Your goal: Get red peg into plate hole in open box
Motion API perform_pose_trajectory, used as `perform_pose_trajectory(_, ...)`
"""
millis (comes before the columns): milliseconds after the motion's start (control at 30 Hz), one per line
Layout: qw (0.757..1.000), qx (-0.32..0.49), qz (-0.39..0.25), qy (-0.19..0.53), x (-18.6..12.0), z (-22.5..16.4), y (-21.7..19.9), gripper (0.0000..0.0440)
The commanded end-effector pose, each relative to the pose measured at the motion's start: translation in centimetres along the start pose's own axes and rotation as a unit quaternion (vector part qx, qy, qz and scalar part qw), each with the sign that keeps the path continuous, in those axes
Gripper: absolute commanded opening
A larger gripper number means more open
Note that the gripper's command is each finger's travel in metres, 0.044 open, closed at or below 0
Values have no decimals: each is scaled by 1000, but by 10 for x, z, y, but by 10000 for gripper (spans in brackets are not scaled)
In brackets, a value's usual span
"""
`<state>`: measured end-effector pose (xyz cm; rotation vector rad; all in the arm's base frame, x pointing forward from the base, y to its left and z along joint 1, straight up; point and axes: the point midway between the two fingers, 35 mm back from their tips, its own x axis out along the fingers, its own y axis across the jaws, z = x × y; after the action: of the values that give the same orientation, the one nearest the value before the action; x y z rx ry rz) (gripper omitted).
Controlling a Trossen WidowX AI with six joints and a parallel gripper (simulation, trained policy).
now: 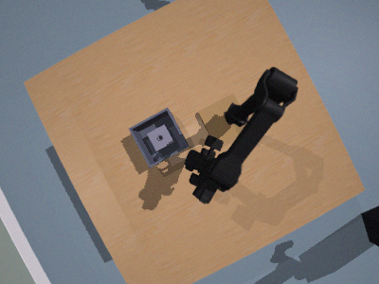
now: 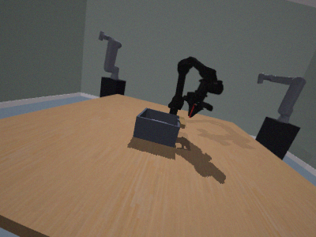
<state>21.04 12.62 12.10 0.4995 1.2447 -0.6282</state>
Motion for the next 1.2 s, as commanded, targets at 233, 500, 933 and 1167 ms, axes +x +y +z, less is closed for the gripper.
perform_pose_trajectory(233, 997, 73, 8, -40, -11, 53, 3, 0)
perform_pose_trajectory(500, 992, 109, 3, -60, -2, 92, 1, 0)
perform_pose_trajectory(933, 990, 119, -3, -73, 28, 151, -4, 0)
perform_pose_trajectory(1167, 993, 98, -5, -61, 49, 172, -9, 2)
